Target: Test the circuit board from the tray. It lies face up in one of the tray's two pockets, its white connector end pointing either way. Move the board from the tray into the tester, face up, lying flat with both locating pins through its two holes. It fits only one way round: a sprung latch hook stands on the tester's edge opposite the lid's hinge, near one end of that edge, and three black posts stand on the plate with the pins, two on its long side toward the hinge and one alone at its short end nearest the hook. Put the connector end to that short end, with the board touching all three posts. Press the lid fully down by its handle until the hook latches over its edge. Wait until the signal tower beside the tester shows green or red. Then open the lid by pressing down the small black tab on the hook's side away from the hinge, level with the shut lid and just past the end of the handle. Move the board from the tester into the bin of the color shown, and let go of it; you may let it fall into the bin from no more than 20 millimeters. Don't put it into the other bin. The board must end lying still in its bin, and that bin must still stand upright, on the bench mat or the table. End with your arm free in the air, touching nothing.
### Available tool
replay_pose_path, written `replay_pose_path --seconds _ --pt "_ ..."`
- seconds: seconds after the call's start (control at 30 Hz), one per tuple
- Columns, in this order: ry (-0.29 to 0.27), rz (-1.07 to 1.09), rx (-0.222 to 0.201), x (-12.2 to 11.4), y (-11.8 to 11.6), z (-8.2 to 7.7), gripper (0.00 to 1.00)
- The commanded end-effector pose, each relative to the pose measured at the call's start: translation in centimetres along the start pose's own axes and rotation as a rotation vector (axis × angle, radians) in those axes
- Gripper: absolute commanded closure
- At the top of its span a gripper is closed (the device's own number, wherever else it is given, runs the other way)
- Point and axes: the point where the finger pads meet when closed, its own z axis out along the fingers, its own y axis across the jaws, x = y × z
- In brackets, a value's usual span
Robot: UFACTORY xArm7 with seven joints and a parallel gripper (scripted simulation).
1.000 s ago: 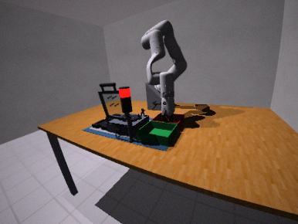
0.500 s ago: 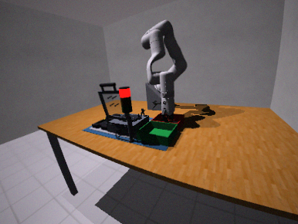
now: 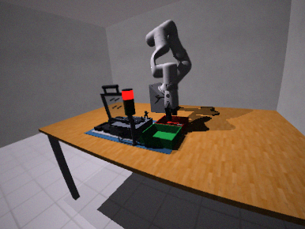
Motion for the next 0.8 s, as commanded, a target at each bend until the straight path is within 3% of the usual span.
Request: replay_pose_path --seconds 0.0,0.07,0.23,0.37,0.77 --pt "-0.002 0.001 -0.004 0.0 0.0 -4.3 0.00" --pt "-0.002 0.001 -0.004 0.0 0.0 -4.3 0.00" --pt "-0.002 0.001 -0.004 0.0 0.0 -7.2 0.00" --pt "-0.002 0.001 -0.004 0.0 0.0 -8.5 0.00" --pt "-0.002 0.001 -0.004 0.0 0.0 -8.9 0.00"
